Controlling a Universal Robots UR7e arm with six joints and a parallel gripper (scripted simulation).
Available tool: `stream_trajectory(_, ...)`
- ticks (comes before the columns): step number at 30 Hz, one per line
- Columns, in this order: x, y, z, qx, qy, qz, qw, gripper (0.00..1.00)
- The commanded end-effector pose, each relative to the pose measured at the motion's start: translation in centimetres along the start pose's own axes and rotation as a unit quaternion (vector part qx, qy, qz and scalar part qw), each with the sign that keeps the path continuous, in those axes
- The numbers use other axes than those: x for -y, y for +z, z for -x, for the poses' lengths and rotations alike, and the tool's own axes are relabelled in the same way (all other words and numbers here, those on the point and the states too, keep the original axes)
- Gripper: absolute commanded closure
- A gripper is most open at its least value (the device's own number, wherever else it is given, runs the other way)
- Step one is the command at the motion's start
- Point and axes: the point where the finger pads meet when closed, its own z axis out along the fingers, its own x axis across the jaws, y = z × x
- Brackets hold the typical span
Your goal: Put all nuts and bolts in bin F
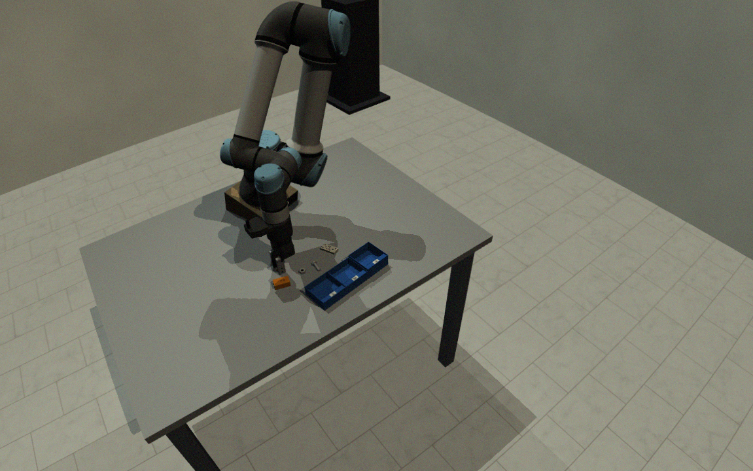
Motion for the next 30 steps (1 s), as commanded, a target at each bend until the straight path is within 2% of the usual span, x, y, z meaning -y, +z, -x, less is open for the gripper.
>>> stream_trajectory(1, 0.02, -0.02, 0.03, 0.000, 0.000, 0.000, 1.000, 0.36)
stream_trajectory(3, 0.02, -0.02, 0.03, 0.000, 0.000, 0.000, 1.000, 0.36)
stream_trajectory(4, 0.02, -0.02, 0.03, 0.000, 0.000, 0.000, 1.000, 0.66)
stream_trajectory(30, 0.02, -0.02, 0.03, 0.000, 0.000, 0.000, 1.000, 0.66)
